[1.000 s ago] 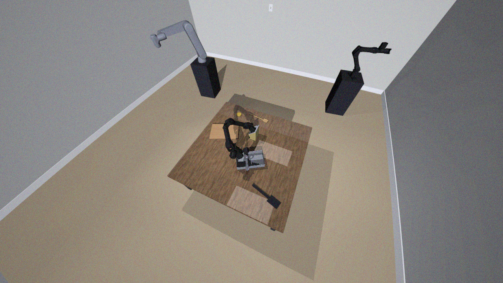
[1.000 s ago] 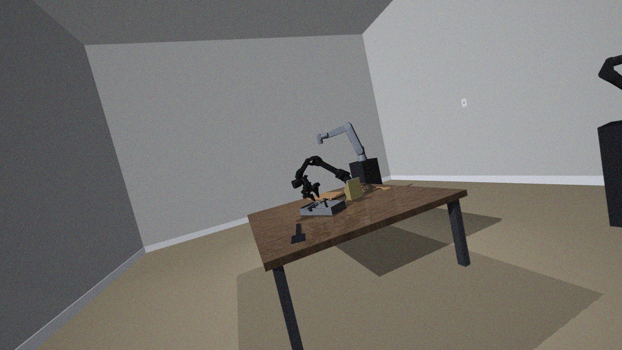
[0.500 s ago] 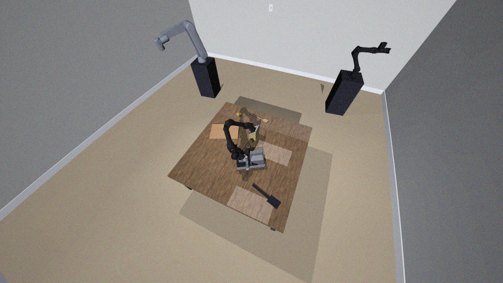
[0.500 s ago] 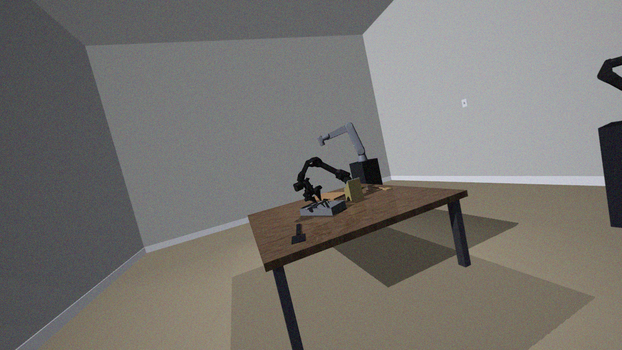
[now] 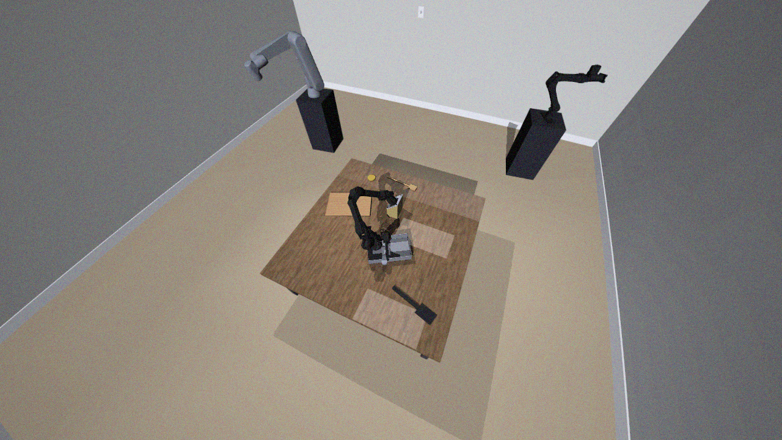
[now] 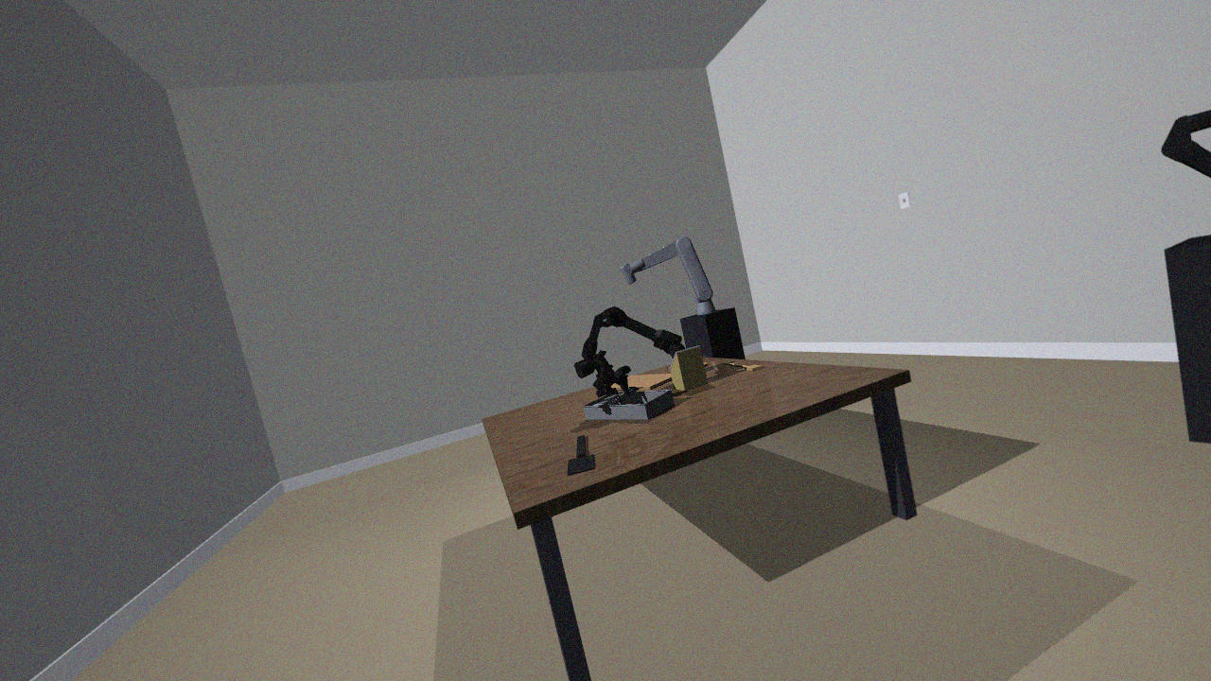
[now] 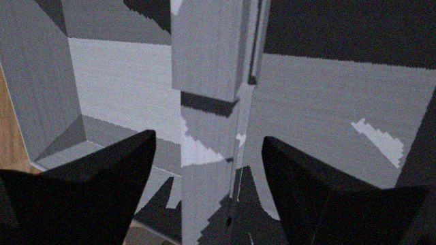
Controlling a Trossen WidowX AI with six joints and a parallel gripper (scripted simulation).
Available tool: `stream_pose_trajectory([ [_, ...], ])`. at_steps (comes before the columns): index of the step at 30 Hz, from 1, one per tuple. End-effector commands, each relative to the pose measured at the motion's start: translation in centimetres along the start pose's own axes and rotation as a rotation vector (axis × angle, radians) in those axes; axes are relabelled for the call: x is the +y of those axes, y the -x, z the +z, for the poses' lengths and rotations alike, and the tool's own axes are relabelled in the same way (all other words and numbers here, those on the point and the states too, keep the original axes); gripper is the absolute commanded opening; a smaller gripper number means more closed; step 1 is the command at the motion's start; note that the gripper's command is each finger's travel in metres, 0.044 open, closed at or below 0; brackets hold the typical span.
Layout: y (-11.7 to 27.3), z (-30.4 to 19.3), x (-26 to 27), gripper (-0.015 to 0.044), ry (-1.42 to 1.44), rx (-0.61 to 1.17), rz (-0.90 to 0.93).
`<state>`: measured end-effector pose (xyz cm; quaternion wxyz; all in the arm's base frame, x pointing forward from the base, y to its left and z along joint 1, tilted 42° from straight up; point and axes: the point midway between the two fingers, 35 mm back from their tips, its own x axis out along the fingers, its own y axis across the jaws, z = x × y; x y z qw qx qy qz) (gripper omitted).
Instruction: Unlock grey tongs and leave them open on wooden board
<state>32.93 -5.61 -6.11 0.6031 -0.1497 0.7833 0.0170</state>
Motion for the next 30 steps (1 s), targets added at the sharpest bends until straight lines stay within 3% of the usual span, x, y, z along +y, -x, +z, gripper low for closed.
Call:
stream_pose_trajectory([
  [1, -0.8, -0.2, 0.0, 0.0260, 0.007, 0.006, -0.003],
  [11, -2.0, -0.3, 0.1, 0.0260, 0.007, 0.007, -0.003],
  [18, -1.7, -0.2, 0.1, 0.0076, 0.000, 0.002, 0.002],
  [25, -1.7, -0.2, 0.1, 0.0030, 0.000, 0.002, 0.002],
  [30, -1.7, -0.2, 0.1, -0.0102, 0.000, 0.002, 0.002],
])
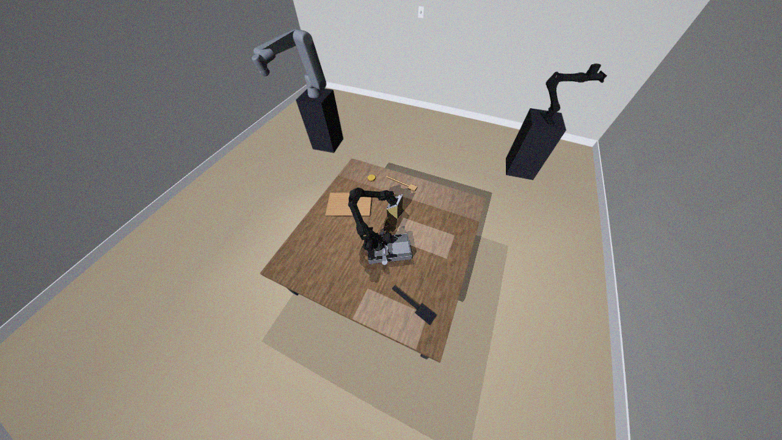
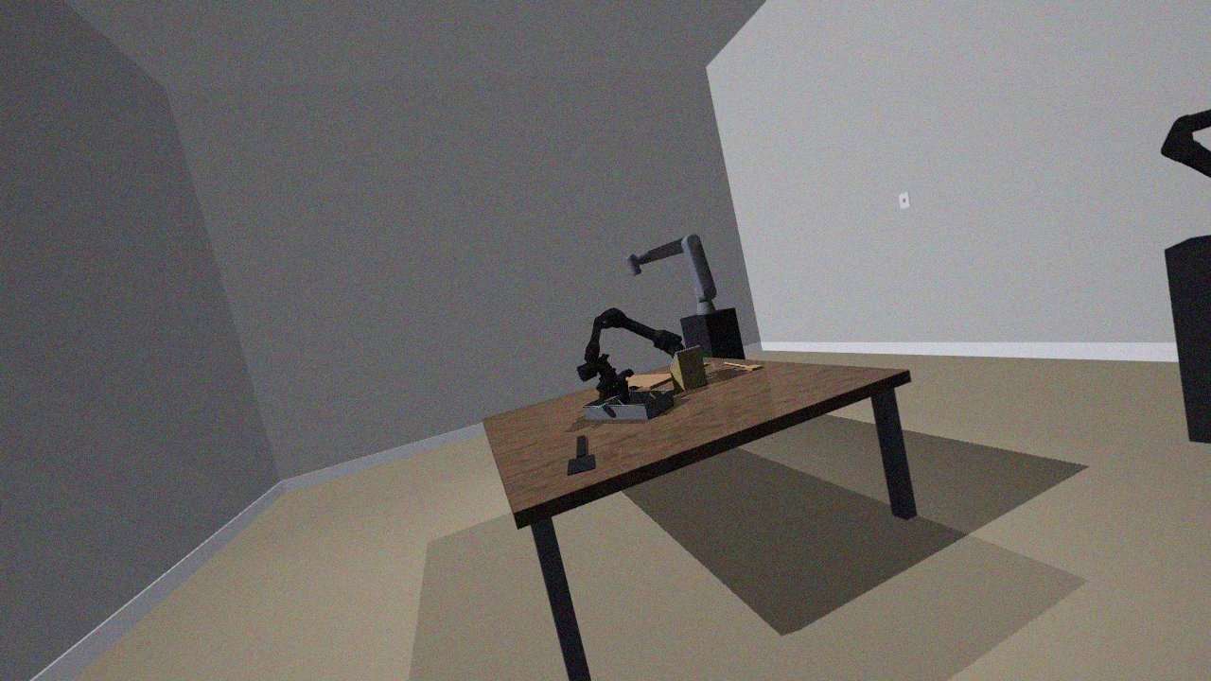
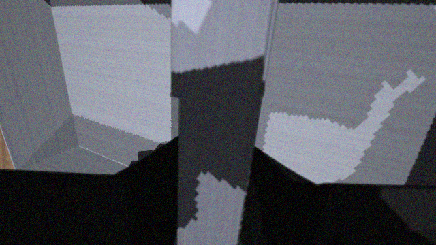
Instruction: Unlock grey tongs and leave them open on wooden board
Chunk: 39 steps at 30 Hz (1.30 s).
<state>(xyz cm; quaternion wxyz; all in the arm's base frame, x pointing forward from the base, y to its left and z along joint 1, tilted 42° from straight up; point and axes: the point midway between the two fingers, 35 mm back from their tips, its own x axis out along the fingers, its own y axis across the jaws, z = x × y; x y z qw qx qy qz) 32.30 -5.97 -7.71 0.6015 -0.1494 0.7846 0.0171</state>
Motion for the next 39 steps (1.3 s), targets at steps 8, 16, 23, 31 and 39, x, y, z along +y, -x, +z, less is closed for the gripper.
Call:
stream_pose_trajectory([
  [8, 6.5, 0.1, 3.8, -0.0150, 0.007, 0.001, -0.001],
  [16, 6.7, 0.1, 3.9, -0.0150, 0.008, 0.001, -0.001],
  [23, 6.5, 0.1, 3.9, -0.0150, 0.007, 0.012, -0.075],
  [31, 6.1, 0.5, 3.7, -0.0150, 0.008, 0.020, -0.337],
  [39, 6.4, 0.9, 3.7, -0.0150, 0.009, -0.002, -0.520],
])
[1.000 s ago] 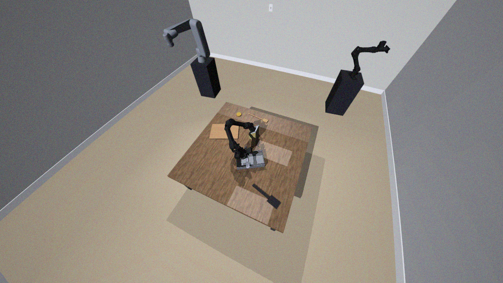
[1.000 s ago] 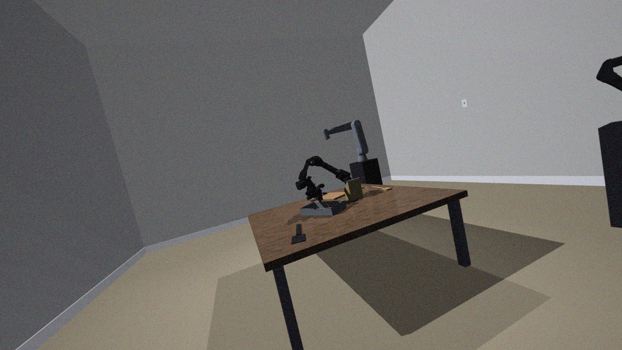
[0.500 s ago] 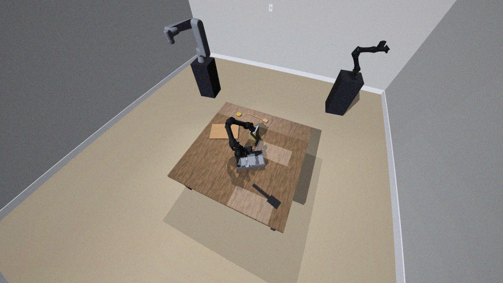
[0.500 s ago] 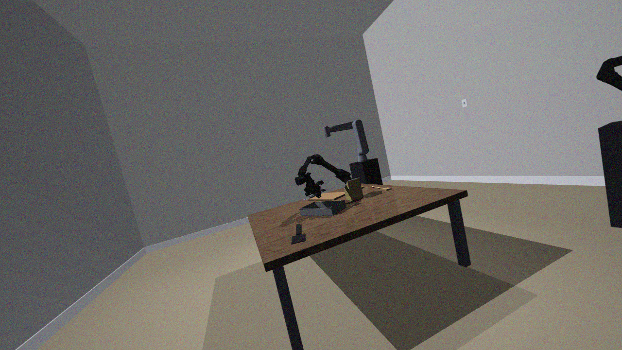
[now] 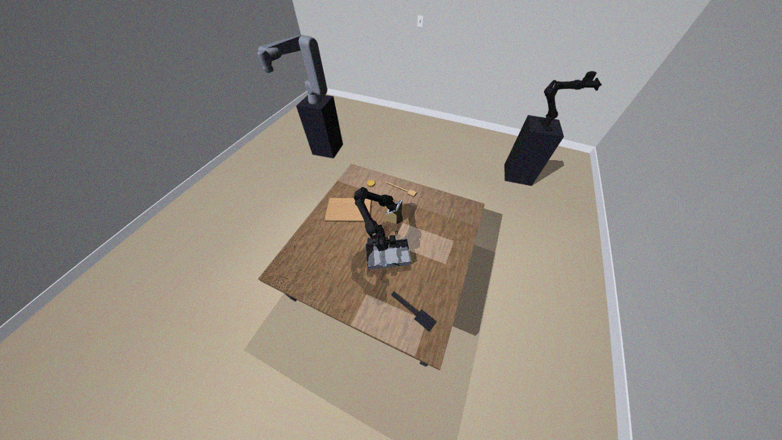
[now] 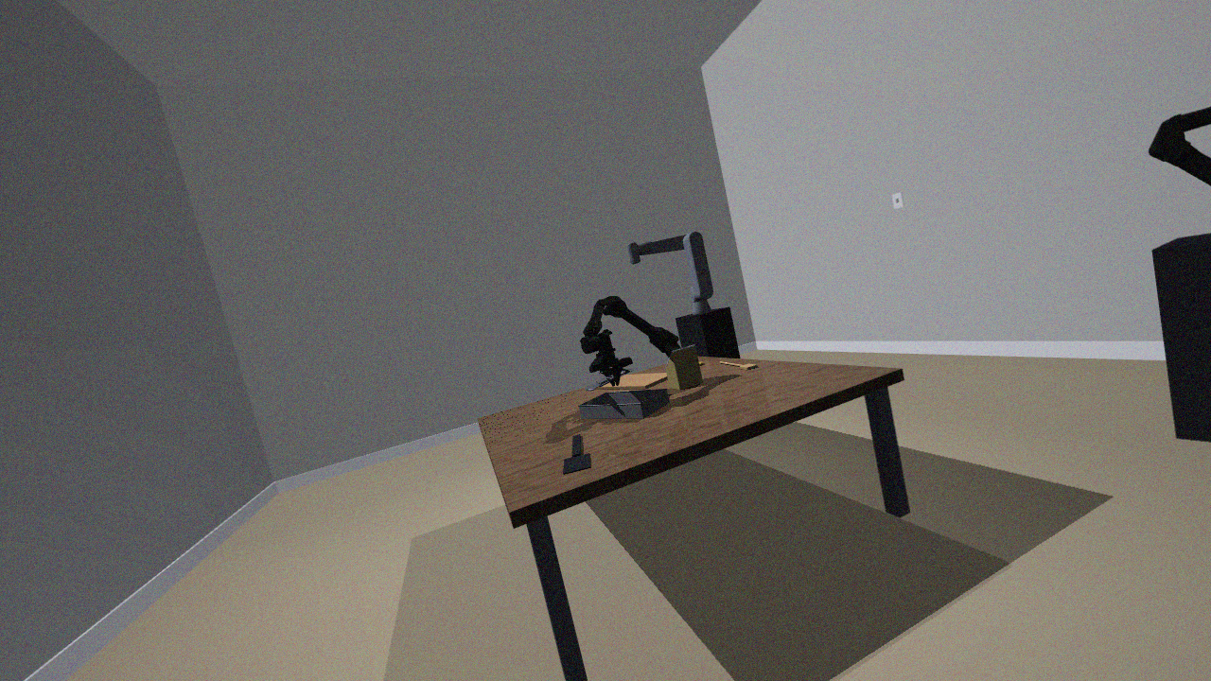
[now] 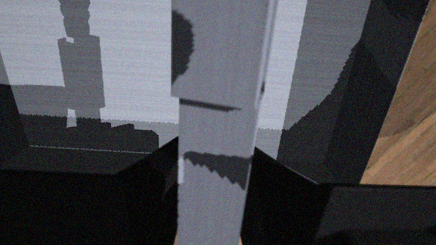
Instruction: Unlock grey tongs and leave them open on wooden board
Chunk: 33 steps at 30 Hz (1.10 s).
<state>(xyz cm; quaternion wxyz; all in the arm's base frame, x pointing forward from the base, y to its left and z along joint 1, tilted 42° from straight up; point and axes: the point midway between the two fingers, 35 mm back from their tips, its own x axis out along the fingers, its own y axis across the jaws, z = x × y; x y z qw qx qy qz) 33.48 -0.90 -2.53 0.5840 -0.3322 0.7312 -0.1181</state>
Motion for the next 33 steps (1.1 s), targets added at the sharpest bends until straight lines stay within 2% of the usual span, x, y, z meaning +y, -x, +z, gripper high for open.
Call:
stream_pose_trajectory([
  [1, 0.1, 0.2, -0.1, -0.0150, -0.009, -0.010, -0.051],
  [11, 0.3, -0.1, -1.0, -0.0150, 0.031, -0.007, -0.037],
  [33, 2.2, -4.6, -12.1, -0.0150, 0.471, -0.017, -0.028],
])
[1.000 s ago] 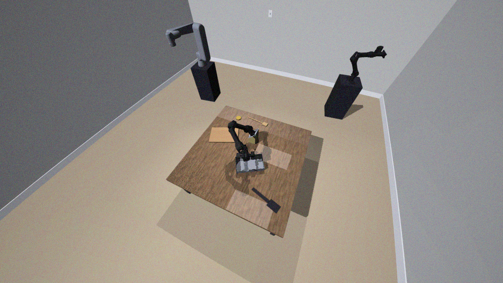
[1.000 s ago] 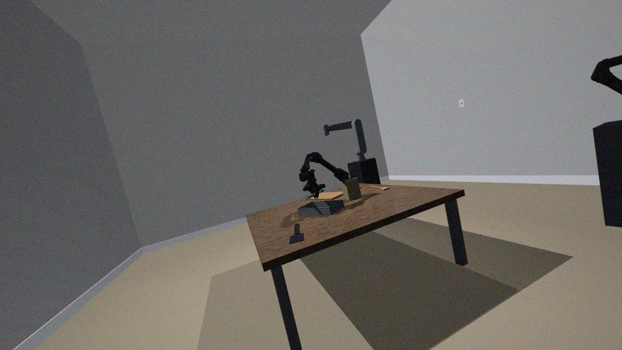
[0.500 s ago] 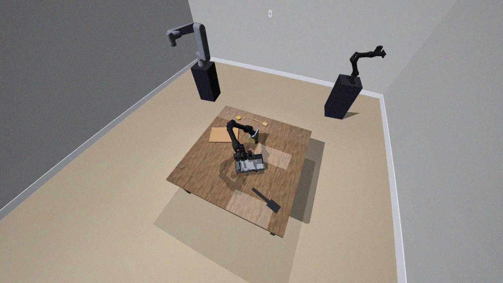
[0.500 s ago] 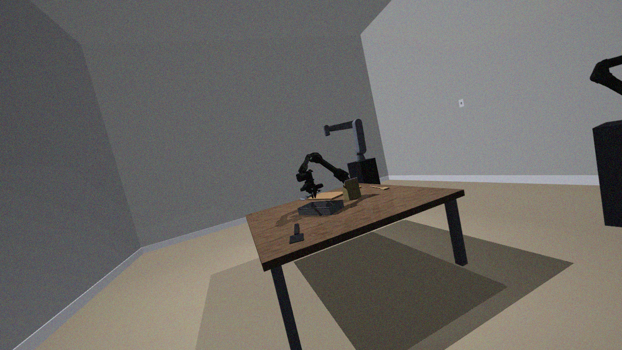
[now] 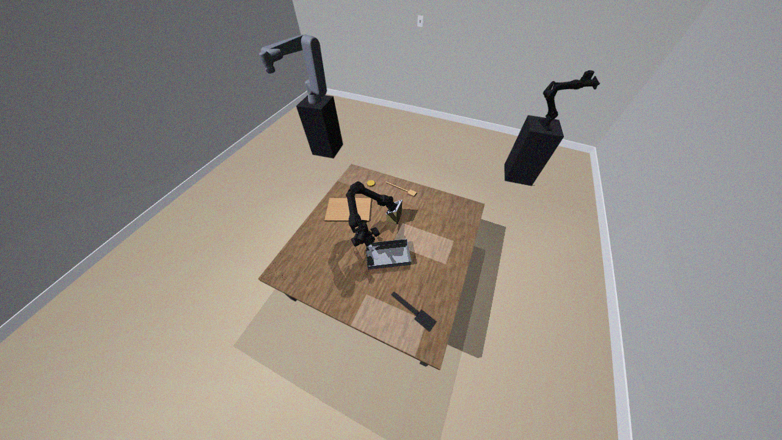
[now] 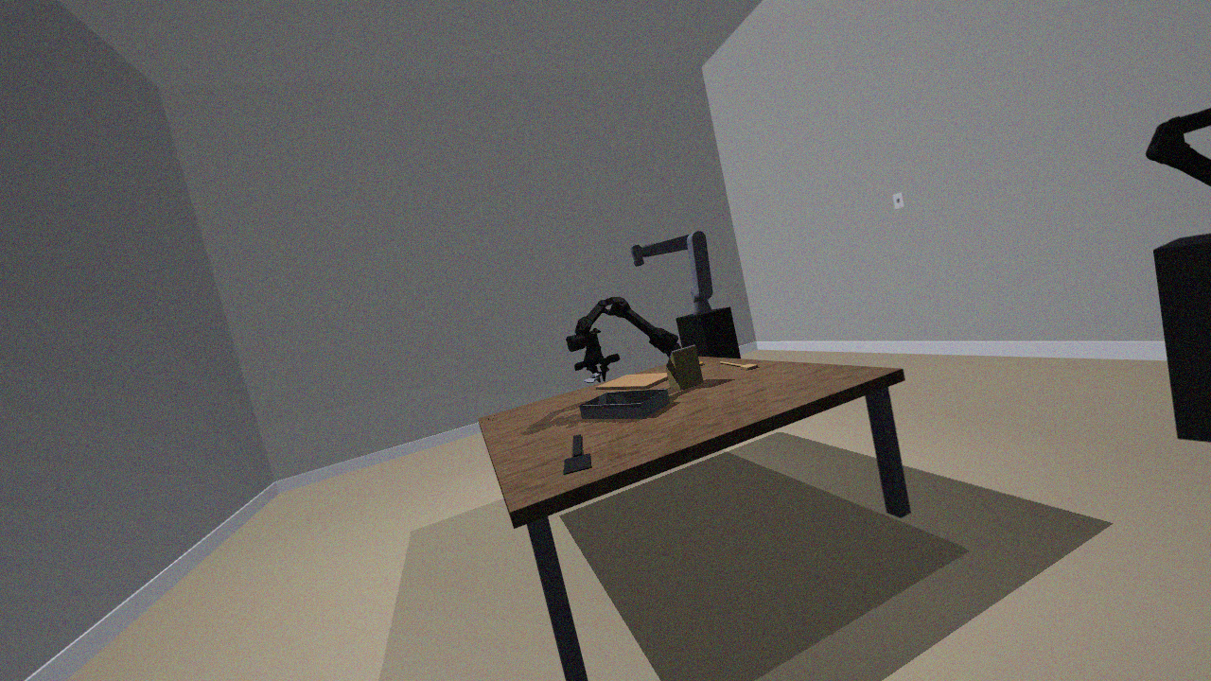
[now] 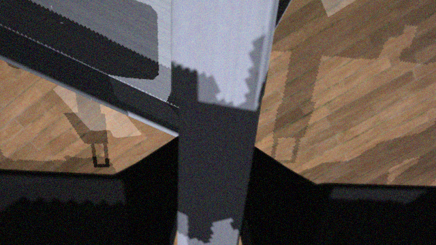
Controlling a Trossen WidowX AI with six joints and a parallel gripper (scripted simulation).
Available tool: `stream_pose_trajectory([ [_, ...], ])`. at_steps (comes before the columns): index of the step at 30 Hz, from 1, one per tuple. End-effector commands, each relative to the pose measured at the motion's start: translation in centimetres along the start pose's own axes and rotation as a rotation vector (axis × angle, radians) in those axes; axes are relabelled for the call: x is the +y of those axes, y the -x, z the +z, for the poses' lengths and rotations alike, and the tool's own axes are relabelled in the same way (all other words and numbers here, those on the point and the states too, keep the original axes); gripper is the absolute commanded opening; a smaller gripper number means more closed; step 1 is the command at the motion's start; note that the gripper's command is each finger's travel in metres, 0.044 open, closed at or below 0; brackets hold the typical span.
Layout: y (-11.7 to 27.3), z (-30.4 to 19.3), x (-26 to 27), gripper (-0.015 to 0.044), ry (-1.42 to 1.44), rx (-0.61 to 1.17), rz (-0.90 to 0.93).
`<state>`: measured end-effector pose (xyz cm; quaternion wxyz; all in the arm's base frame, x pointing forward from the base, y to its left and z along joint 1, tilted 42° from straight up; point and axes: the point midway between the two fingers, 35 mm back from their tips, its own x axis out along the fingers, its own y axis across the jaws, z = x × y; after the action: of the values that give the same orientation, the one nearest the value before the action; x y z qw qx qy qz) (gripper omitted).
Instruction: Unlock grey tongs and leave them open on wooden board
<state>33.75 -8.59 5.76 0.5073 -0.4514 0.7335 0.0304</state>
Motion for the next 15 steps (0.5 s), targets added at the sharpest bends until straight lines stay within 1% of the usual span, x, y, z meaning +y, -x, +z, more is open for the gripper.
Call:
stream_pose_trajectory([
  [1, 0.6, -1.8, -1.4, -0.0150, 0.081, -0.003, -0.012],
  [15, 1.7, -8.9, -4.9, -0.0150, 0.364, 0.012, -0.023],
])
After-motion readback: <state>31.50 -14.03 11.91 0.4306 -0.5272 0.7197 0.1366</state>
